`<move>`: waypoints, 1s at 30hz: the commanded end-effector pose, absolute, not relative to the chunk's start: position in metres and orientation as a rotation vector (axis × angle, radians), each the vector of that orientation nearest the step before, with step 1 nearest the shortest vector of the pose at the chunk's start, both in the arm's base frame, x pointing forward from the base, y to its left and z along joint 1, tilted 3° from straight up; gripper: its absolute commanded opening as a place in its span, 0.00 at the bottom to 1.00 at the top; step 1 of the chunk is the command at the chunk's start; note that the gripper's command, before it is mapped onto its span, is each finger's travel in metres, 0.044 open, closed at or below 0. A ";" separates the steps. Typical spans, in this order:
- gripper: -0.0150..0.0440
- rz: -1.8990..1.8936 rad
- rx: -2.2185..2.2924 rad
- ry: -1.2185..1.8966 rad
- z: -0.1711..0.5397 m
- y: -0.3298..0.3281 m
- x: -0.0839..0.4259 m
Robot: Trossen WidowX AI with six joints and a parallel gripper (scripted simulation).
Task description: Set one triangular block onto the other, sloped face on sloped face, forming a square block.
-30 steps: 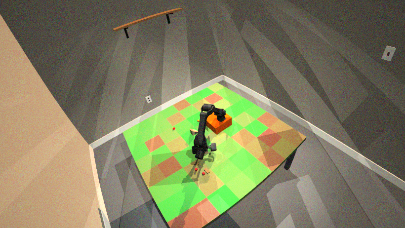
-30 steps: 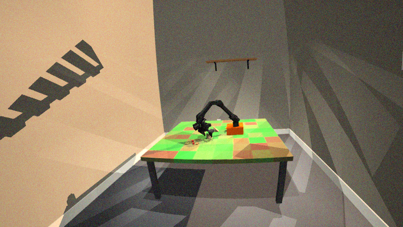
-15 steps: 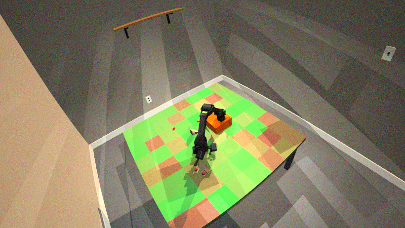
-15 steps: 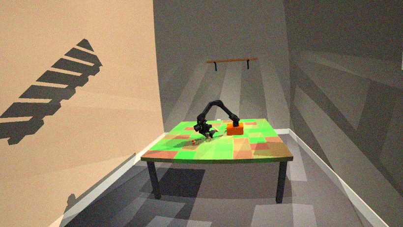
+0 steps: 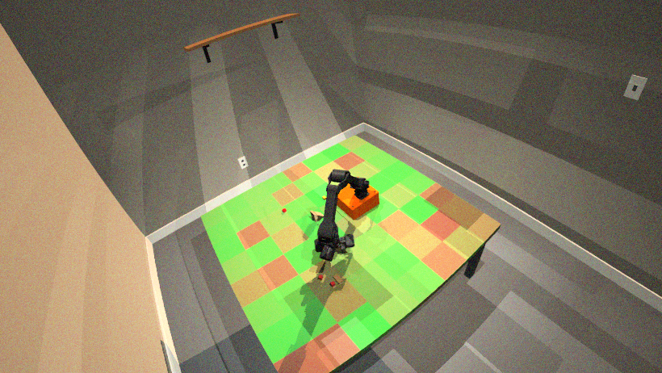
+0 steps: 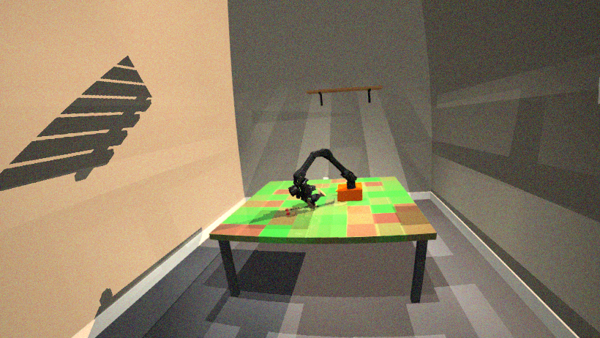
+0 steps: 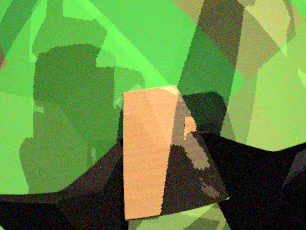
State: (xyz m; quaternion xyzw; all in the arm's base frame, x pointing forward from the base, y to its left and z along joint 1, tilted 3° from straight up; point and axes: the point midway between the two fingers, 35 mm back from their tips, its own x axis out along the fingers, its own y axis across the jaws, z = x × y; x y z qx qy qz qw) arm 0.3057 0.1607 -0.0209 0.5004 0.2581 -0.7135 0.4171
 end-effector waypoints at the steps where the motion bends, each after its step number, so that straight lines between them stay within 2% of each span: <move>1: 0.41 -1.787 1.255 0.649 -0.020 0.160 0.306; 5: 0.25 -1.791 1.256 0.648 -0.018 0.161 0.305; 30: 0.25 -1.791 1.256 0.648 -0.018 0.161 0.305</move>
